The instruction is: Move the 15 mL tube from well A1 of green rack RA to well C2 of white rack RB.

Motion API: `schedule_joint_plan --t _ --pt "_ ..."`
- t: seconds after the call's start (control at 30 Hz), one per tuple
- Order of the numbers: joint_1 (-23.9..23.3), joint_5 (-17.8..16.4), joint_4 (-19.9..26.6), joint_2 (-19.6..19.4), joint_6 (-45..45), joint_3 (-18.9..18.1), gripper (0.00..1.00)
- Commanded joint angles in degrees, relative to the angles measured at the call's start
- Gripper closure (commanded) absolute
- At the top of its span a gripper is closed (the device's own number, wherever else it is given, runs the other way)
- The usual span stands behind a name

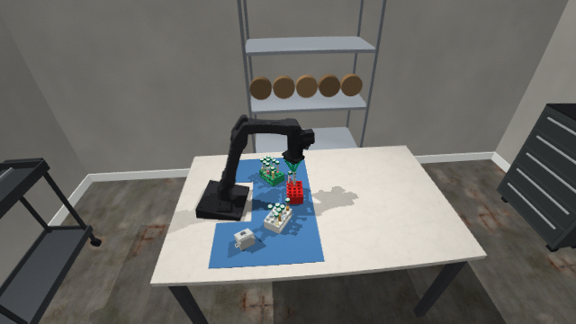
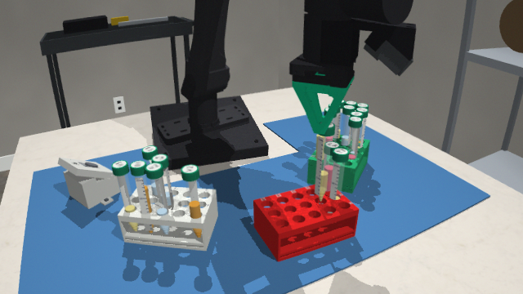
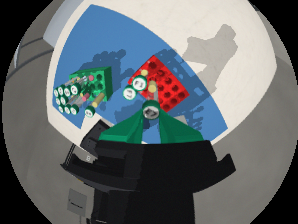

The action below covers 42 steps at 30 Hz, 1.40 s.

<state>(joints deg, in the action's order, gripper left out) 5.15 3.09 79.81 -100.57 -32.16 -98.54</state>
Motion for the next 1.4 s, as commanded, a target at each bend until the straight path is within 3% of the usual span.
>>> schedule_joint_plan --t 0.0,1.37 --pt "-0.01 -0.08 -0.58 0.53 -0.04 -0.25 1.0" --pt "-0.56 -0.17 -4.42 0.46 -0.59 3.48 1.0"
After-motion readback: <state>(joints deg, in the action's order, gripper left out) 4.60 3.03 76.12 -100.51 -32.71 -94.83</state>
